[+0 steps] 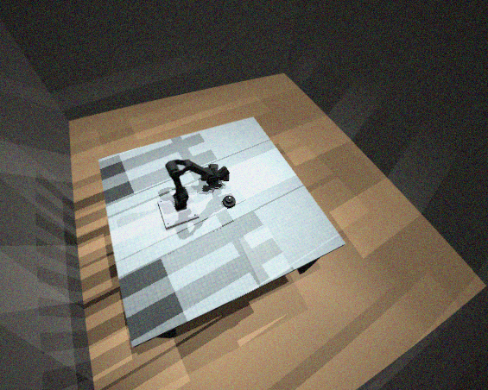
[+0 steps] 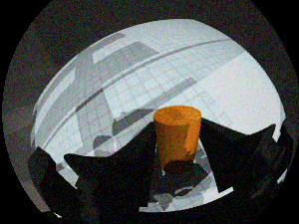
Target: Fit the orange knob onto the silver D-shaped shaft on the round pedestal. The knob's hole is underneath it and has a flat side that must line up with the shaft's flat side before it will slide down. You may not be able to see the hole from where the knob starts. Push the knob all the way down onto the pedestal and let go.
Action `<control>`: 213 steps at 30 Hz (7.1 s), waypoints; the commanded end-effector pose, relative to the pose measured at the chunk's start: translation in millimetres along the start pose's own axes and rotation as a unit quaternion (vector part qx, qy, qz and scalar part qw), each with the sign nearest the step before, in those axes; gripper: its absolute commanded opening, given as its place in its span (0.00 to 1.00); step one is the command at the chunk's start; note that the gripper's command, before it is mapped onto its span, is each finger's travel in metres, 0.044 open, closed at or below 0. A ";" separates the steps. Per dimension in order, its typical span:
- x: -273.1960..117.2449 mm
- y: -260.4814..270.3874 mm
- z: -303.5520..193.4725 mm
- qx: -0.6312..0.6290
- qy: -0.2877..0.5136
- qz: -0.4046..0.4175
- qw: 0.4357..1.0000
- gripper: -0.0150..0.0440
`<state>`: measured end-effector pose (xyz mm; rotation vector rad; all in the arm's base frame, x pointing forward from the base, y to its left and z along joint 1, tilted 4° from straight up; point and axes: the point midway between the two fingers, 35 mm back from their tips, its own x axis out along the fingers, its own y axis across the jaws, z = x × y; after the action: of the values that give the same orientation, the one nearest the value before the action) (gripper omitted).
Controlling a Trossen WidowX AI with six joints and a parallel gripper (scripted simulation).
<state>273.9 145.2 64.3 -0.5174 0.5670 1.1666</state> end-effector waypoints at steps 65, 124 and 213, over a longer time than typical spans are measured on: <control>-17.5 0.7 -33.1 -0.002 -0.261 -0.003 0.965 0.83; -83.7 -1.2 55.4 -0.002 0.395 0.001 0.919 1.00; -14.7 -2.5 -13.0 -0.015 0.395 0.007 0.919 0.25</control>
<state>265.8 122.8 48.3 -1.0204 1.2672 0.9575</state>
